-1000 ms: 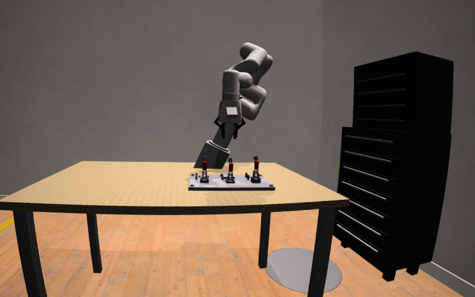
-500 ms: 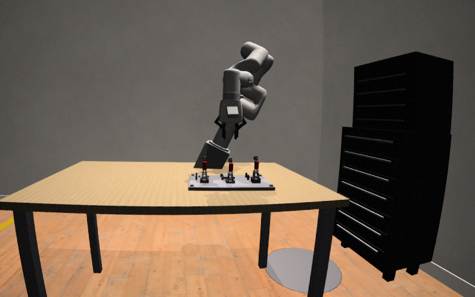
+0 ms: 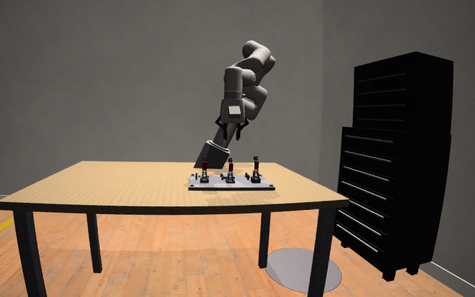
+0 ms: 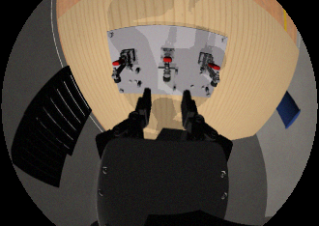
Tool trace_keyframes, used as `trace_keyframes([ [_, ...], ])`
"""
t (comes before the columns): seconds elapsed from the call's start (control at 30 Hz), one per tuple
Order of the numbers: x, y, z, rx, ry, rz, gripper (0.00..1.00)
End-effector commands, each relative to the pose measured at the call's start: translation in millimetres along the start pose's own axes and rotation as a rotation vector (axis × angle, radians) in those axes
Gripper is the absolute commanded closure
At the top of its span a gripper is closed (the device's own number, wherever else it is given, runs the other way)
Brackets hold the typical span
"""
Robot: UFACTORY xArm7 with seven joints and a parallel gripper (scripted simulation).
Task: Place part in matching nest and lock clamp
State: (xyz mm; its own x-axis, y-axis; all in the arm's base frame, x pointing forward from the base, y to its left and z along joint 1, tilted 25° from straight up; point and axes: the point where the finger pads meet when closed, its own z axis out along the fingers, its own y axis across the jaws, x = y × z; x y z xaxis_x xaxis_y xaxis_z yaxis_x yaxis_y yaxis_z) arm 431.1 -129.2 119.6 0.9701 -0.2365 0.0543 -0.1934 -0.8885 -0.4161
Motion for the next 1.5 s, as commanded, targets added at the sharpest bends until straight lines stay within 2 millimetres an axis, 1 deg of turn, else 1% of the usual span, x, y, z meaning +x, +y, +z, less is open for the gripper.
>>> trace_keyframes([
  [0.0, 11.3, 0.7, -1.8, -0.001, 0.003, 0.000, 0.53],
  [0.4, 14.3, 0.7, -1.2, -0.001, 0.003, 0.000, 0.53],
  [0.63, 14.3, 0.7, 7.2, -0.001, 0.003, 0.000, 0.53],
  [0.9, 14.4, 0.7, 31.5, -0.001, 0.003, 0.000, 0.53],
  [0.97, 14.4, 0.7, 31.5, -0.001, 0.003, 0.000, 0.53],
  [1.3, 14.5, 0.7, 70.9, -0.001, 0.003, 0.000, 0.53],
  [1.47, 14.6, 0.7, 85.8, -0.001, 0.003, 0.000, 0.53],
])
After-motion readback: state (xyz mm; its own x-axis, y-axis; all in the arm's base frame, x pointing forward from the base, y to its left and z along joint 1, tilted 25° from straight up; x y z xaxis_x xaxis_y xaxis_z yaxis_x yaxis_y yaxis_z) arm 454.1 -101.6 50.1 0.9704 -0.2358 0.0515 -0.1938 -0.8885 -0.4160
